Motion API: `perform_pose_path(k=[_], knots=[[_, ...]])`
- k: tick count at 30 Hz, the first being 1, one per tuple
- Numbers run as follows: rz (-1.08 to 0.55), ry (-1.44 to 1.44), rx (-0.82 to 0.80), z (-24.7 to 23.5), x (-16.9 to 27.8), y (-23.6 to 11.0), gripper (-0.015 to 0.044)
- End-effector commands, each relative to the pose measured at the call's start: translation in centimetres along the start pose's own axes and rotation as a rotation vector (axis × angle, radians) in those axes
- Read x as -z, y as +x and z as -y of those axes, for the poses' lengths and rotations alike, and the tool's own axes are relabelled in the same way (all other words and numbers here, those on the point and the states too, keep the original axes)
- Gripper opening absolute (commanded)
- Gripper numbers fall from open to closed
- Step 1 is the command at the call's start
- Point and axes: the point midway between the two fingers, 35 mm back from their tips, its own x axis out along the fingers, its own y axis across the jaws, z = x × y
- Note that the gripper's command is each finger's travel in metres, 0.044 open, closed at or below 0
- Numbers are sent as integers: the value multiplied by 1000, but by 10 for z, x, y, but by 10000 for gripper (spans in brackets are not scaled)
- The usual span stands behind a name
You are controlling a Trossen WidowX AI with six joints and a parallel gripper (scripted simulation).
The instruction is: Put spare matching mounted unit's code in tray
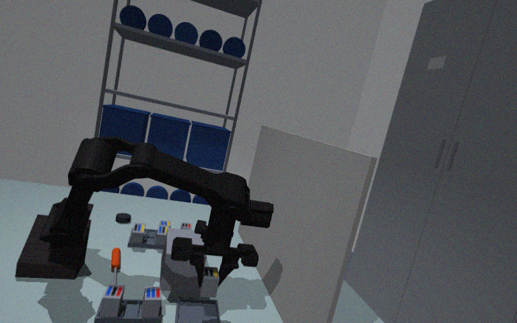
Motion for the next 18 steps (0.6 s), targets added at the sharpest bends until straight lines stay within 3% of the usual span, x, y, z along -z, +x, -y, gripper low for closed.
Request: perform_pose_path(k=[1,18], knots=[[-3,-6,-3,-1,0,4,0],[-5,-6,-2,-2,1,18,0]])
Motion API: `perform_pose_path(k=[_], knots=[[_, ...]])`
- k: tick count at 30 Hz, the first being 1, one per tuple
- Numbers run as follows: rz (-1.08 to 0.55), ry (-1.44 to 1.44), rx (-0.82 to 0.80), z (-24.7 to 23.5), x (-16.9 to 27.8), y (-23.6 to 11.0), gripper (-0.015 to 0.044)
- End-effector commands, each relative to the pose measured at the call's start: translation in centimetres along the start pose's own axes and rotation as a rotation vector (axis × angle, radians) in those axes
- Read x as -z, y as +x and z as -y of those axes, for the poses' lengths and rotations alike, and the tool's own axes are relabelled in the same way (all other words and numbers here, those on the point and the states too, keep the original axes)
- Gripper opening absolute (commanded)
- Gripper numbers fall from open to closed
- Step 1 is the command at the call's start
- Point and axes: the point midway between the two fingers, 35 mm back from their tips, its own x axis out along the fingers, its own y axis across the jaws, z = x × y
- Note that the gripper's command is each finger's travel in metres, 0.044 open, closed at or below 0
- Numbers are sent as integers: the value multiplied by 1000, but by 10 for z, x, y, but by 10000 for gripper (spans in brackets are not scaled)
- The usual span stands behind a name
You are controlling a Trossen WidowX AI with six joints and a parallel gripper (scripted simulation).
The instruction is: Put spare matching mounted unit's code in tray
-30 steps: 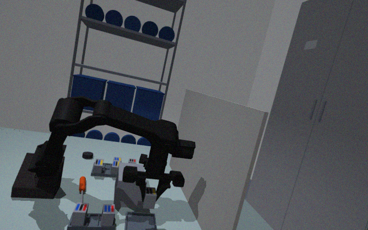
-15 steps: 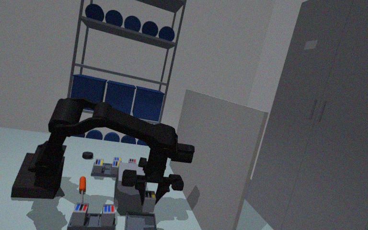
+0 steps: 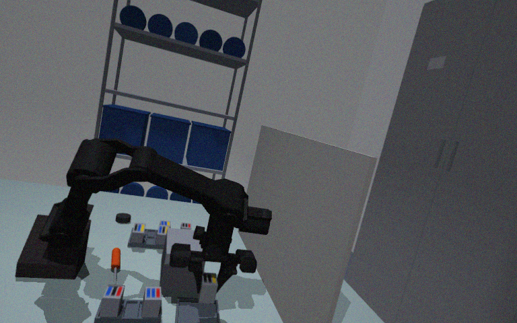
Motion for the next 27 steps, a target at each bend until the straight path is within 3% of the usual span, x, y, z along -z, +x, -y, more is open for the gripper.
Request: perform_pose_path(k=[1,27], knots=[[-3,-6,-3,-1,0,4,0],[-7,-6,-2,-4,1,25,0]])
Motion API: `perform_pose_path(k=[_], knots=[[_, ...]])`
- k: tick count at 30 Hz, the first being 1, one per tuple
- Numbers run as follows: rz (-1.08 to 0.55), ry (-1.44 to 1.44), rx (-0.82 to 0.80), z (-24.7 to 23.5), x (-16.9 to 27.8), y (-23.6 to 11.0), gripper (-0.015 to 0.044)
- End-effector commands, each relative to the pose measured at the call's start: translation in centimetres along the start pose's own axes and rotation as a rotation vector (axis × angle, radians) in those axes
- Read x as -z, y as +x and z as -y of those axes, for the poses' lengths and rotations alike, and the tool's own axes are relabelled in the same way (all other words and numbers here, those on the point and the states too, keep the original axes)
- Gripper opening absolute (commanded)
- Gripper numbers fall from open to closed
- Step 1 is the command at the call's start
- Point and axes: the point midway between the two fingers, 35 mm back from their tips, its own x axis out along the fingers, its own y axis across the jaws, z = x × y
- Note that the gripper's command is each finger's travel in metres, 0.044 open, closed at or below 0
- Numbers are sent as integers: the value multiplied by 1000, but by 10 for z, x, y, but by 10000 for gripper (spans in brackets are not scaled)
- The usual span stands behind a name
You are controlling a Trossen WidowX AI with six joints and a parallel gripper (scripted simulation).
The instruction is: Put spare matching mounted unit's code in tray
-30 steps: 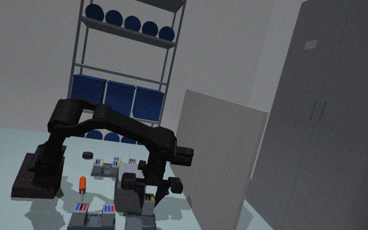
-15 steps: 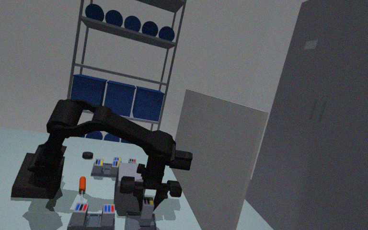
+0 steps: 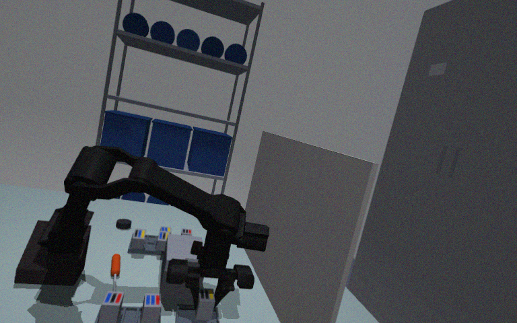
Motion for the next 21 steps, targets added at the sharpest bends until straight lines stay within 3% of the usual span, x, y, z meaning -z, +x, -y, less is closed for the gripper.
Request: perform_pose_path(k=[1,21], knots=[[-3,-6,-3,-2,0,4,0],[-8,-7,-3,-5,1,19,0]])
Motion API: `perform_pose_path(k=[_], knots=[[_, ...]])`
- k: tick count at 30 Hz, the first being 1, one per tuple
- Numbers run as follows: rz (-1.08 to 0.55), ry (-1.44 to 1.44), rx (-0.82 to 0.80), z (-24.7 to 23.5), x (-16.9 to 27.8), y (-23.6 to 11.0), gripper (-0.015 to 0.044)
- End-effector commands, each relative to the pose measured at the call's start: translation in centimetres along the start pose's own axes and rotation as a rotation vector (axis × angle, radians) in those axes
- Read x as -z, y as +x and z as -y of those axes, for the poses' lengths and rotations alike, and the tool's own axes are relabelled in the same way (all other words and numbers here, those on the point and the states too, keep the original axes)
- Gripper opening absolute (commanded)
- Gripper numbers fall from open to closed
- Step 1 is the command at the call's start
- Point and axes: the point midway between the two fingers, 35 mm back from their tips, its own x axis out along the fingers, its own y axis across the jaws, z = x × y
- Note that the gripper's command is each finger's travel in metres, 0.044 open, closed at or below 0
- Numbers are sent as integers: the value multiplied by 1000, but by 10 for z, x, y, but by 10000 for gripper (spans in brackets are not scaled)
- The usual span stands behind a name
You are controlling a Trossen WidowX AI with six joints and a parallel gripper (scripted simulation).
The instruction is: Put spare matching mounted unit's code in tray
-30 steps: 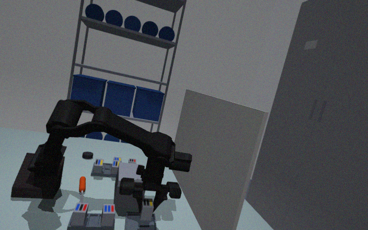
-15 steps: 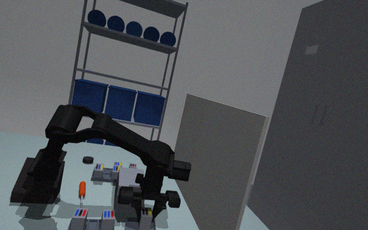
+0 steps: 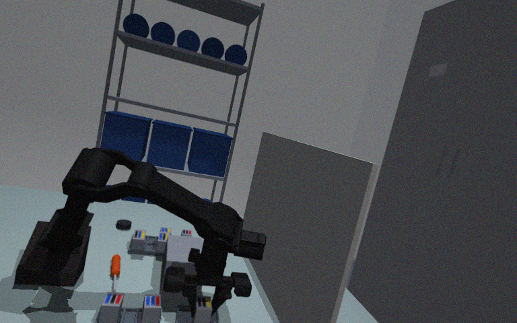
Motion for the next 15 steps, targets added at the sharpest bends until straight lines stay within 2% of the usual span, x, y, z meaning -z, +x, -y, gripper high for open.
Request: perform_pose_path(k=[1,3,15], knots=[[-3,-7,-3,-2,0,4,0],[-3,-7,-3,-2,0,5,0],[-1,0,0,-1,0,2,315]])
